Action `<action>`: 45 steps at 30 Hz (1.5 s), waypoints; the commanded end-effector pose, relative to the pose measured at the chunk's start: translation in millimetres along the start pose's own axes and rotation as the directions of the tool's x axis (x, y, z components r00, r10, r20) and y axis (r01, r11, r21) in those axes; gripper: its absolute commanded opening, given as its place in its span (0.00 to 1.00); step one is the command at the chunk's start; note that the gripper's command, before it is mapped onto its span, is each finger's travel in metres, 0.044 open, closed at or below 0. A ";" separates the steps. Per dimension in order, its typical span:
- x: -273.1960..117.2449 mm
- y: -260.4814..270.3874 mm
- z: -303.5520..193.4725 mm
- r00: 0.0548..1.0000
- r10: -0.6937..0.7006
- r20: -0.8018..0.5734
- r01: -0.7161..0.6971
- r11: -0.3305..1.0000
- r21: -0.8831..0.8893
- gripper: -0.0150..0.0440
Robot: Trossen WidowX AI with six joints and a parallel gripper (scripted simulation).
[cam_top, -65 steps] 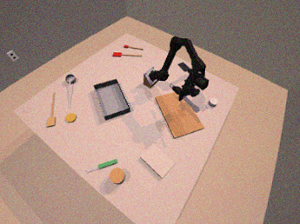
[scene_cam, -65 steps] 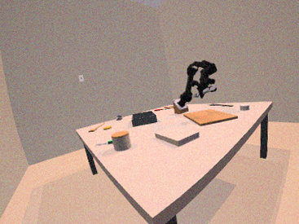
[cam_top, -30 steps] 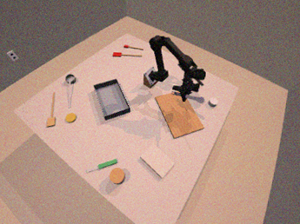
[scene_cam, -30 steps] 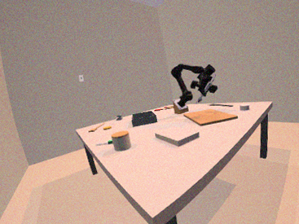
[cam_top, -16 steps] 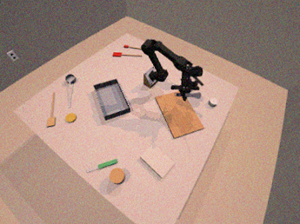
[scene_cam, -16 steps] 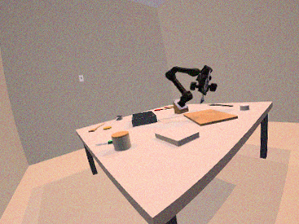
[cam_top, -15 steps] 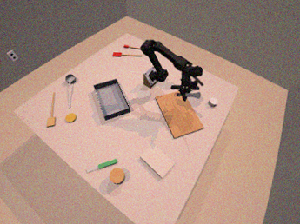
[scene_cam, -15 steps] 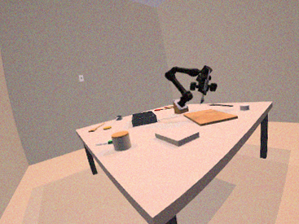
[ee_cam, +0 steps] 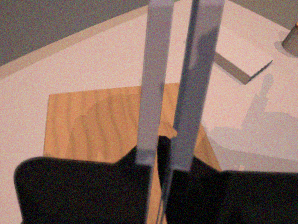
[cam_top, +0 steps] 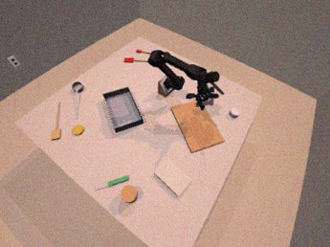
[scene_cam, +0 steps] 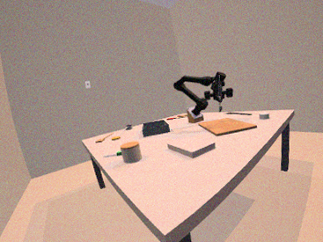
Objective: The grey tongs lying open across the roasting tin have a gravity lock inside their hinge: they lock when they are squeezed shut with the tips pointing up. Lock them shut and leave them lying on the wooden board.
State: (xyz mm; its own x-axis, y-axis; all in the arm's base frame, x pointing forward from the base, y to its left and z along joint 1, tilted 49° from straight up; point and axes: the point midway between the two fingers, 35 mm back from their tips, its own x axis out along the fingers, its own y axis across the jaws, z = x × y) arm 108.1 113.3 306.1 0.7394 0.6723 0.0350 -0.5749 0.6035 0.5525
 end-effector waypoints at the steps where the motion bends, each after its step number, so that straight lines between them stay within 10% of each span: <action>1: -0.5 -1.5 0.0 1.000 -0.003 0.008 0.003 1.000 0.025 0.00; 45: 2.9 2.8 -0.2 1.000 -0.014 -0.010 0.014 0.999 -0.052 0.00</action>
State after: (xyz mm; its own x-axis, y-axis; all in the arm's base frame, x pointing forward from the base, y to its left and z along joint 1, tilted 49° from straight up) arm 107.8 117.0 304.3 0.7423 0.6696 0.0243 -0.5759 0.6190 0.5340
